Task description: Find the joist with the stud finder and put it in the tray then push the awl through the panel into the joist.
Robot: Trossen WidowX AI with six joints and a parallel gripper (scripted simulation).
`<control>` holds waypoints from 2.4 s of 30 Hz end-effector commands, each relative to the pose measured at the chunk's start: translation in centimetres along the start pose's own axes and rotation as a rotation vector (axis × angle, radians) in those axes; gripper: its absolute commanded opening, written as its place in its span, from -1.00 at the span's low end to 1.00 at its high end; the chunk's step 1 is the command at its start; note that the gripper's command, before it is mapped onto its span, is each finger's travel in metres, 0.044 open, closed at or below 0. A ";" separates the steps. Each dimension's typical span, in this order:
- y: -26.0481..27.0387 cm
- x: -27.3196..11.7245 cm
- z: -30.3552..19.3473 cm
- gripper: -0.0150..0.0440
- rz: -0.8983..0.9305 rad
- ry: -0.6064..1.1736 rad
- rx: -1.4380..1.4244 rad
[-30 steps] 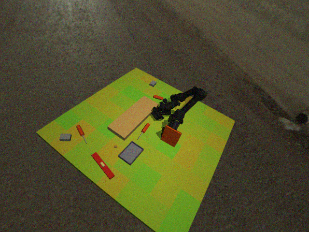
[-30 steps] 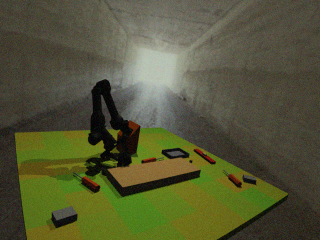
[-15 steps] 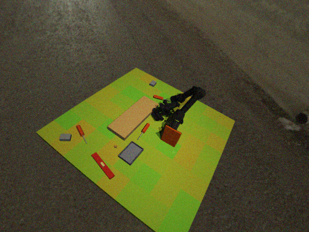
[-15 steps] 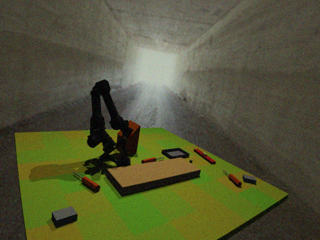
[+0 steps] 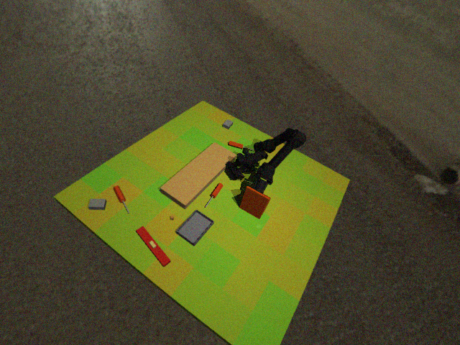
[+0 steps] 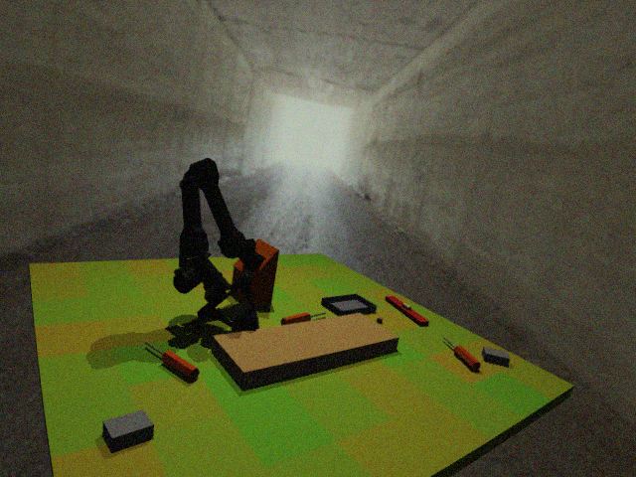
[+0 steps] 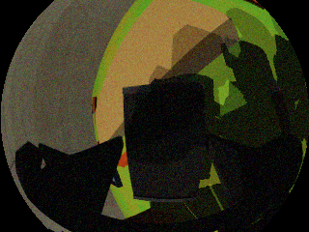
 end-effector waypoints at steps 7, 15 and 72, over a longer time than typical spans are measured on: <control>0.0 -1.0 0.1 1.00 0.000 0.000 0.000; 0.0 -2.3 0.1 1.00 -0.001 -0.001 -0.001; 5.6 -0.6 -1.4 1.00 -0.748 -0.048 1.049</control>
Point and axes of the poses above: the point midway between the two fingers, 35 mm back from their tips, its own x axis out along the fingers, its own y axis across the jaws, z = x × y, the point moved 3 cm from there along -x, back along the fingers, and after that the axes turned 13 degrees about x, right-handed, at the moved point
